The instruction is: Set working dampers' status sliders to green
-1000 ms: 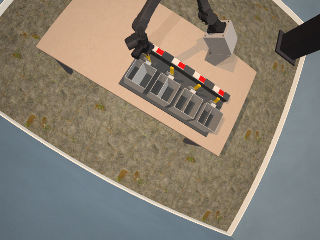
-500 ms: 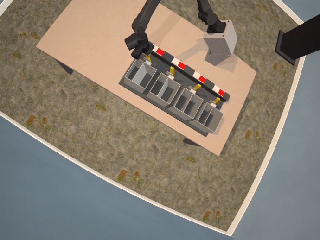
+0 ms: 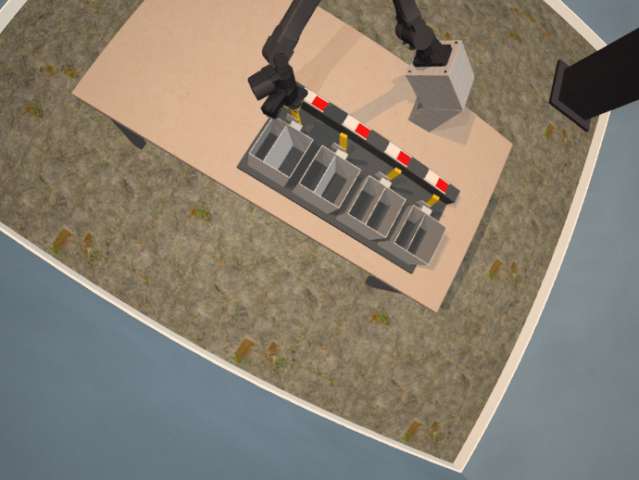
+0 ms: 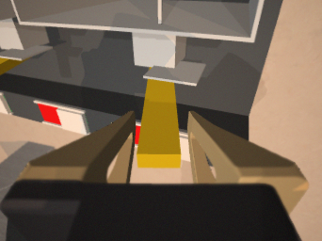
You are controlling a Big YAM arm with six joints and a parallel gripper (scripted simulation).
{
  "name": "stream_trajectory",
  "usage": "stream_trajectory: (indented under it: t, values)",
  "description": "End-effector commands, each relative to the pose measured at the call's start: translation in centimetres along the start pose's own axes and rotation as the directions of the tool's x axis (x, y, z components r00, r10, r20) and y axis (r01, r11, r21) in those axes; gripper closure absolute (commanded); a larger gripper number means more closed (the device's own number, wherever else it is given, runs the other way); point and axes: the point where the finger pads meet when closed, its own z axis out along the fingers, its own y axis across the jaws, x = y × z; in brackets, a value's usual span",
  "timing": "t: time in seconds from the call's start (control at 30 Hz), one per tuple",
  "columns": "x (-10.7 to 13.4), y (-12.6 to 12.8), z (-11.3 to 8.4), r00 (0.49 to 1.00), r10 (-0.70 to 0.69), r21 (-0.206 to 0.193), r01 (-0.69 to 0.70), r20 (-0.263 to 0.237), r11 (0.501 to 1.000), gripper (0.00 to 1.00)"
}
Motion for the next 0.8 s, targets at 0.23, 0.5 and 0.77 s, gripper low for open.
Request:
stream_trajectory:
  t: [0.23,0.5,0.77]
  values:
    - [-1.2,-0.7,-5.0,0.999,0.010,0.020,-0.010,0.042,1.000,0.64]
    - [-1.1,-0.7,-7.1,0.999,0.011,0.019,-0.011,0.044,1.000,0.64]
    - [-0.4,-1.0,-7.8,1.000,0.022,0.014,-0.022,0.023,1.000,0.64]
